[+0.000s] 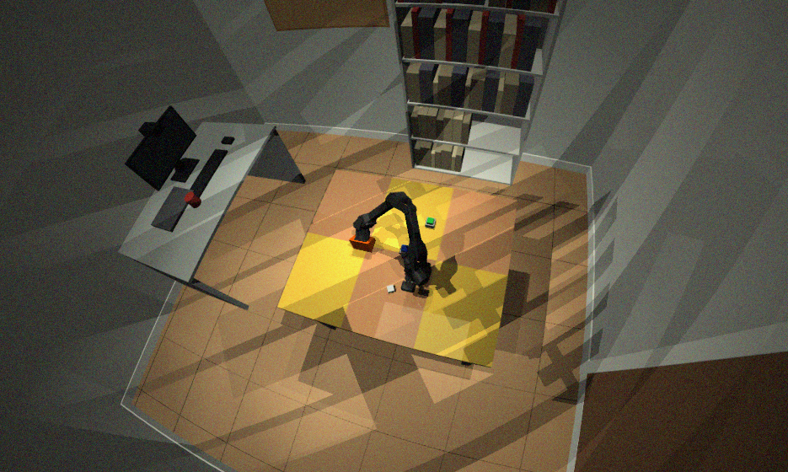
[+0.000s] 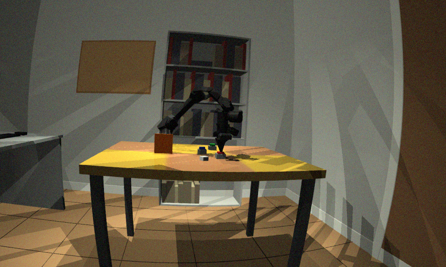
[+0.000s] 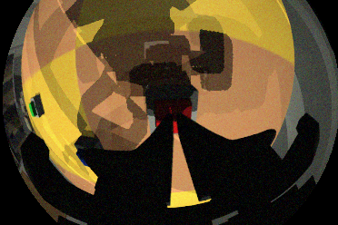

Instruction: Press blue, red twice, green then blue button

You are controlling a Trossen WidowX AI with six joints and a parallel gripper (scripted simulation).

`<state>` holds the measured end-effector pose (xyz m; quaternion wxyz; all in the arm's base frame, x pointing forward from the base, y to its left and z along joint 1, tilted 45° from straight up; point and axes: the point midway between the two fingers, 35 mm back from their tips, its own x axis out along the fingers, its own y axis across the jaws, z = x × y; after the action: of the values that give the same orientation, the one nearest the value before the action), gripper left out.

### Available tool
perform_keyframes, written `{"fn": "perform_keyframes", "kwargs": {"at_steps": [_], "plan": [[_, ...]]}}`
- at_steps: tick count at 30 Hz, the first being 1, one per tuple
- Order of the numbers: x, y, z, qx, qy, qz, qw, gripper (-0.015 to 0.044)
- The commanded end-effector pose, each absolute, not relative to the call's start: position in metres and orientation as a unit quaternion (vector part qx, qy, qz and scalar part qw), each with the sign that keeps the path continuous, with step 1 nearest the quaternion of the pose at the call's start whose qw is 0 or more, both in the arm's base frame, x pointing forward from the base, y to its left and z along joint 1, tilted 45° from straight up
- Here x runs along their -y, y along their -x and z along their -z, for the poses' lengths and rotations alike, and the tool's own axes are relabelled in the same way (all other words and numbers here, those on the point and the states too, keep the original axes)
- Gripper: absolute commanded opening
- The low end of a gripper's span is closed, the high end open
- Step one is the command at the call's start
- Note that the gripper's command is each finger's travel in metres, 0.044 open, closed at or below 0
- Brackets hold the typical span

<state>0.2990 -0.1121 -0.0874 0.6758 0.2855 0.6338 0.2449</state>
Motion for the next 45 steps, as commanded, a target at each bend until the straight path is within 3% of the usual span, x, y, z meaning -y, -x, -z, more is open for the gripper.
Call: {"fn": "perform_keyframes", "kwargs": {"at_steps": [1,28,38,45], "plan": [[0.111,-0.298,0.088,-0.635,-0.289,-0.245,0.673,0.0020],[0.173,-0.293,0.018,-0.638,-0.290,-0.240,0.672,0.0020],[0.070,-0.339,-0.094,-0.644,-0.289,-0.220,0.673,0.0020],[-0.027,-0.325,-0.184,-0.636,-0.291,-0.239,0.673,0.0020]]}}
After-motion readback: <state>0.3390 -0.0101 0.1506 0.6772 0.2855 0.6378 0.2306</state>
